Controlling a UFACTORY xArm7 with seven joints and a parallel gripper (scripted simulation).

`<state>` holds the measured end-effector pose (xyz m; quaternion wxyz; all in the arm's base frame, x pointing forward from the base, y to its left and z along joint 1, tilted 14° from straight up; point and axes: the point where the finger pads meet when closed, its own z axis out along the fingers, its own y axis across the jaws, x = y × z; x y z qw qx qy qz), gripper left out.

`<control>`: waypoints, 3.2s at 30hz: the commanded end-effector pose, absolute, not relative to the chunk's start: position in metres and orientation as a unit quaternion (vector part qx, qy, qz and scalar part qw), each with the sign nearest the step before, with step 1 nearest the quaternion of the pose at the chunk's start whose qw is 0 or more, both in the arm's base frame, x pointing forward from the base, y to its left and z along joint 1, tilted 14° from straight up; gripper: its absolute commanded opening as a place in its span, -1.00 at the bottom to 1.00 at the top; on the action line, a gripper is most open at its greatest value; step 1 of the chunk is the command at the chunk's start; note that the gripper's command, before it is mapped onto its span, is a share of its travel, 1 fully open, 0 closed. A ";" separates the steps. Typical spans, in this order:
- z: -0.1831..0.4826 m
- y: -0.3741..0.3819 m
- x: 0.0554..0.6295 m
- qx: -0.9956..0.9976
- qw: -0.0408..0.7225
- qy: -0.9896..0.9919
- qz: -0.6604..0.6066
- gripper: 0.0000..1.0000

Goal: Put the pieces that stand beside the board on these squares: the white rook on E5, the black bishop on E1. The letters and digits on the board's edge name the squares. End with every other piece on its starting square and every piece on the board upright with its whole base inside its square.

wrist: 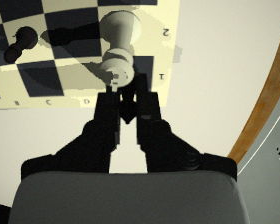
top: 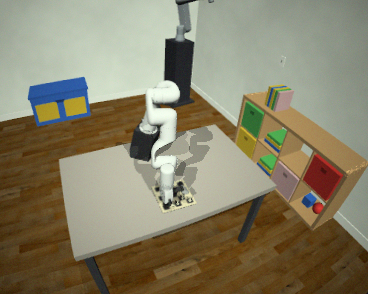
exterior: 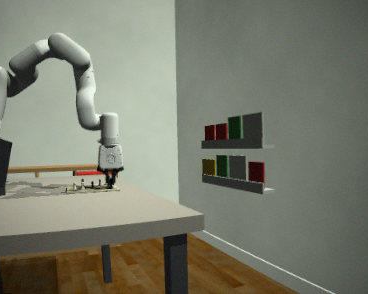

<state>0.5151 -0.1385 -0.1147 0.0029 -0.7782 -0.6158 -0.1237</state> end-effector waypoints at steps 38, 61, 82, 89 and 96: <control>-0.117 -0.139 0.517 -0.778 0.001 -0.615 -0.124 -1.00; -0.117 -0.139 0.517 -0.778 0.001 -0.615 -0.124 -1.00; -0.117 -0.139 0.517 -0.778 0.001 -0.615 -0.124 -0.25; -0.117 -0.139 0.517 -0.778 0.001 -0.615 -0.124 -0.25; -0.109 -0.140 0.516 -0.778 0.001 -0.615 -0.124 -0.25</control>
